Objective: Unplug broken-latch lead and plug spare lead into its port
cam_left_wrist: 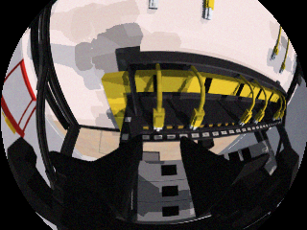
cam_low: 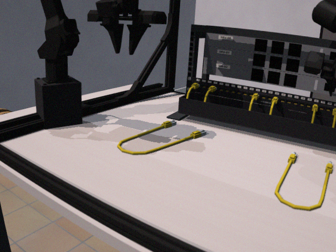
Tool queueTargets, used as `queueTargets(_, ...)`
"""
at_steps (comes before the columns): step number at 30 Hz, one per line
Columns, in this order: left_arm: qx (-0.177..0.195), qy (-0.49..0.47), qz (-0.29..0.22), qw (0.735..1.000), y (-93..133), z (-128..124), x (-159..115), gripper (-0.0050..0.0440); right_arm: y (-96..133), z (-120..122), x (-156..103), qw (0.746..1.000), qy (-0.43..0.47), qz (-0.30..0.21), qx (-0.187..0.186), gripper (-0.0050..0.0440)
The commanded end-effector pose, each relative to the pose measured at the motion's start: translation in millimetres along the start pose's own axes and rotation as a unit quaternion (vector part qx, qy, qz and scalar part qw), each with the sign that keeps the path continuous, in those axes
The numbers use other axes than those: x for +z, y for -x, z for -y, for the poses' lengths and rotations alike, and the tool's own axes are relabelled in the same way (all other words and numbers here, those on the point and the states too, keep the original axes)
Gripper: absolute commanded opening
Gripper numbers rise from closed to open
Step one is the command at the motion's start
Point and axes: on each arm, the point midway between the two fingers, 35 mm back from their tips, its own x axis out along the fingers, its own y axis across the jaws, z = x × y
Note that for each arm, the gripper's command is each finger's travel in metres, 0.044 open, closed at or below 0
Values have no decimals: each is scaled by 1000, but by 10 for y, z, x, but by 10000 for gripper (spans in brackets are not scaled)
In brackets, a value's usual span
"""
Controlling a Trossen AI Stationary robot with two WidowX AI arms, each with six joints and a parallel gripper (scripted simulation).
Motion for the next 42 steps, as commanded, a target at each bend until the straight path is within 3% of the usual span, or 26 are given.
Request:
queueTargets(1,0,-2,-1,1000,23,-3,-3,176,0,0,0,1000,0,0,0,176)
queueTargets(6,0,-2,-1,1000,23,-3,-3,176,0,0,0,1000,0,0,0,176)
queueTargets(7,0,0,0,1000,309,-31,523,176,0,0,0,1000,0,0,0,176)
queueTargets(23,0,0,0,1000,309,-31,523,176,0,0,0,1000,0,0,0,176)
queueTargets(24,-1,1,1,1000,459,-47,786,176,0,0,0,1000,0,0,0,176)
queueTargets(40,-1,1,1,1000,459,-47,786,176,0,0,0,1000,0,0,0,176)
queueTargets(41,3,19,23,1000,183,277,352,176,0,0,0,1000,0,0,0,176)
queueTargets(42,3,19,23,1000,183,277,352,176,0,0,0,1000,0,0,0,176)
